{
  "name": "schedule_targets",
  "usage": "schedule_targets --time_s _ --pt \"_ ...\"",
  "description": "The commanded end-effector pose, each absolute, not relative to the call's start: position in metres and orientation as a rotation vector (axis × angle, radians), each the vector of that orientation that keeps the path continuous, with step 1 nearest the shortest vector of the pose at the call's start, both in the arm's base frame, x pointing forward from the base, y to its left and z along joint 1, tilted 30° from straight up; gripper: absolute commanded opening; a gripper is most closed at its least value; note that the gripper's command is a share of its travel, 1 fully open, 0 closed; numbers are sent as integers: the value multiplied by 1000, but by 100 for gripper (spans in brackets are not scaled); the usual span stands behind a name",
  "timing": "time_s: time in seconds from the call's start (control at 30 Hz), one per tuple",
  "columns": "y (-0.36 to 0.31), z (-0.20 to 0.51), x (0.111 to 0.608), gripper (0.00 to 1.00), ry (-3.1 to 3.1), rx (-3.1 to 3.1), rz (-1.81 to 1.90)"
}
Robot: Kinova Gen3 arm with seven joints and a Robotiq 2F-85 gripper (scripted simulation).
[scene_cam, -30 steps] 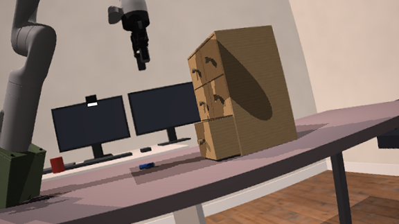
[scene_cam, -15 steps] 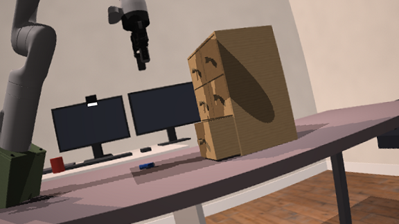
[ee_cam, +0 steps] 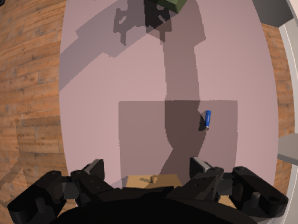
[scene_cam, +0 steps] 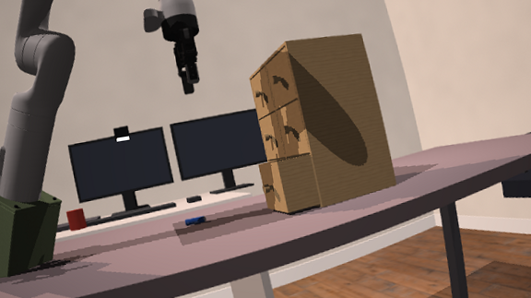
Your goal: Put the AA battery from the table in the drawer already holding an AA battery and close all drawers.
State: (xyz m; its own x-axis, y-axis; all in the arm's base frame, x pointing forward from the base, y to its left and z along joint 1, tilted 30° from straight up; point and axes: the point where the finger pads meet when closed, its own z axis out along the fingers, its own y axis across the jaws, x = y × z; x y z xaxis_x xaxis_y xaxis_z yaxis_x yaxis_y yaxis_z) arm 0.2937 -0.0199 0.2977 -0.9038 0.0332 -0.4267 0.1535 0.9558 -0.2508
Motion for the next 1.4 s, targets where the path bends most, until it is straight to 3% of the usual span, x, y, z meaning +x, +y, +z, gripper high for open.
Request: schedule_targets --time_s 0.0,0.63,1.37 --pt "-18 297 294 100 2679 132 -391" --pt "26 274 293 100 2679 132 -392" --pt "150 211 289 100 2679 132 -391"
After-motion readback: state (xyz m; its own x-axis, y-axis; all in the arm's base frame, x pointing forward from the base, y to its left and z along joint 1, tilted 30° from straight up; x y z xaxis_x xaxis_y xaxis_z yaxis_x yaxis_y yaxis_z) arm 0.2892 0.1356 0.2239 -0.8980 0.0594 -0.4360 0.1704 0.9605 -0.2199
